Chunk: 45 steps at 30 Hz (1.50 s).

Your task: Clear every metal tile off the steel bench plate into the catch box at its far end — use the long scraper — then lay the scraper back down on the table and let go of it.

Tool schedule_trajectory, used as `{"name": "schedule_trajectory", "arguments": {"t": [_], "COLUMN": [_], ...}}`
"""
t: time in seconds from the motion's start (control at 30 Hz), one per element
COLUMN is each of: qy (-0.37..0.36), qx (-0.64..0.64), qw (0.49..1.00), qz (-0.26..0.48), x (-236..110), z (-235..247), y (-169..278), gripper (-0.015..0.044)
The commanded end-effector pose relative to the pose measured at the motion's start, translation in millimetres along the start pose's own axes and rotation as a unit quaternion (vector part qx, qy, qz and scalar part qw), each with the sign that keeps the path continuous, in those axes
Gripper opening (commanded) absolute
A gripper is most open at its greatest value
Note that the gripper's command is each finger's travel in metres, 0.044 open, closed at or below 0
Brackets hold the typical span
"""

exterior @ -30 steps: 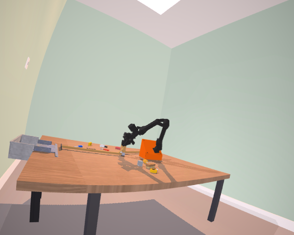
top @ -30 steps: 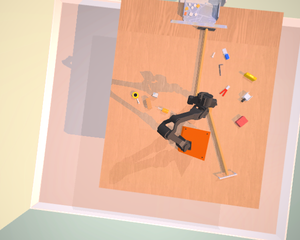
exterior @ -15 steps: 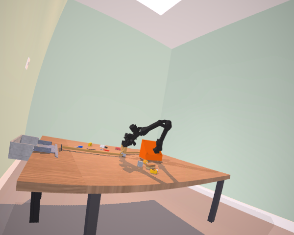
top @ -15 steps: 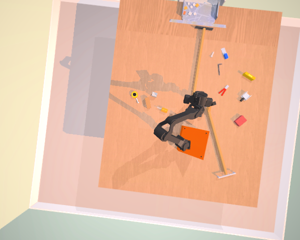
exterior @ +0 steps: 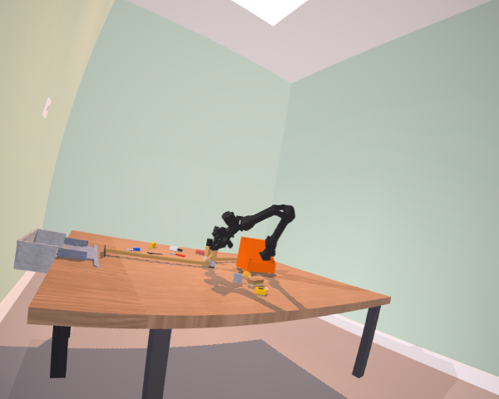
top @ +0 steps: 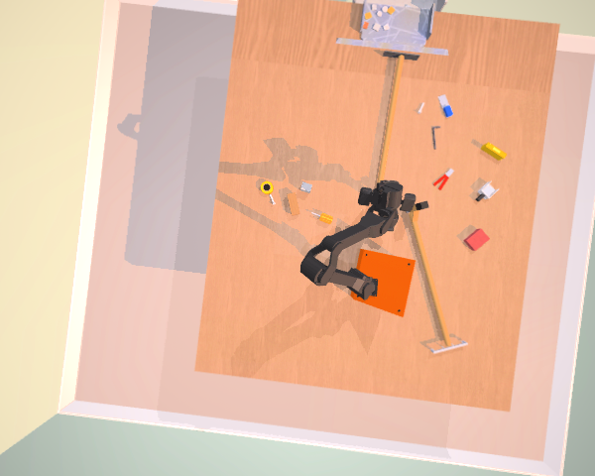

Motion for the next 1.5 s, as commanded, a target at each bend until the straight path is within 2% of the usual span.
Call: {"name": "schedule_trajectory", "arguments": {"t": [0.0,1.47], "qy": [-0.002,-0.009], "qx": [-0.004,-0.010], "qw": [1.000,1.000], "qz": [-0.002,-0.004], "x": [-2,-13], "z": [7,59], "y": [1,12], "gripper": [0.0000,0.0000]}}
Point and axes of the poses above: the point midway between the two fingers, 35 mm back from their tips, its own x axis out along the fingers, its own z axis across the jaws, y = z × x, the point moved 4 cm from there along -x, back along the fingers, and after that the axes turned 6 degrees about x, right-handed, at the moved point
